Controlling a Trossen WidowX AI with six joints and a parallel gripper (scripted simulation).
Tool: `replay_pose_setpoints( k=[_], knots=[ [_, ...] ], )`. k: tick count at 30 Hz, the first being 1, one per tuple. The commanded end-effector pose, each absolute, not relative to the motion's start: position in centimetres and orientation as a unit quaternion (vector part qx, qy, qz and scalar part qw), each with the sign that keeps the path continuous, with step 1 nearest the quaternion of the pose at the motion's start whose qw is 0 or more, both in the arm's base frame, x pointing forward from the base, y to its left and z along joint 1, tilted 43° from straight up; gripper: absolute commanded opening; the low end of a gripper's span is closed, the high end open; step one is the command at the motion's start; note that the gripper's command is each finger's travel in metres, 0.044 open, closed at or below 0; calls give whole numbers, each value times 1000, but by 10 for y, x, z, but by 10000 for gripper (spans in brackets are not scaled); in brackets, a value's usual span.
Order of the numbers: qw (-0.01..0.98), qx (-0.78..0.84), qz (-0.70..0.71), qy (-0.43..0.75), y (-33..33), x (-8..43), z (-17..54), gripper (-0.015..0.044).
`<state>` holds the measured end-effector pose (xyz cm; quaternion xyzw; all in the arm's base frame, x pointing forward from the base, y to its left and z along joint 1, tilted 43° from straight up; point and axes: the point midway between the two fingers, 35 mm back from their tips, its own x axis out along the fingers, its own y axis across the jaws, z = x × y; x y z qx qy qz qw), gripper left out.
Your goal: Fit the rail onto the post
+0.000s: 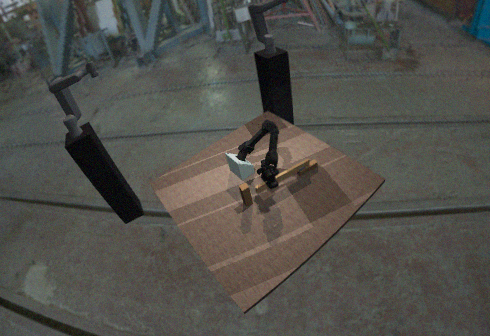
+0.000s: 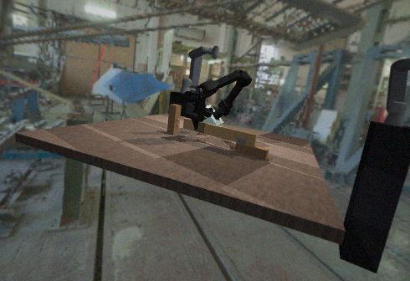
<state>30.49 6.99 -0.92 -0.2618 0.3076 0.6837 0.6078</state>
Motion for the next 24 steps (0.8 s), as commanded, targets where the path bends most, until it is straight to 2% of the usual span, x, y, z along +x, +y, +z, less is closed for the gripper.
replay_pose_setpoints(
  k=[1,24],
  knots=[
    [612,-264,681,305,69,309,-6,0],
    [612,-264,680,305,69,309,-9,0]
  ],
)
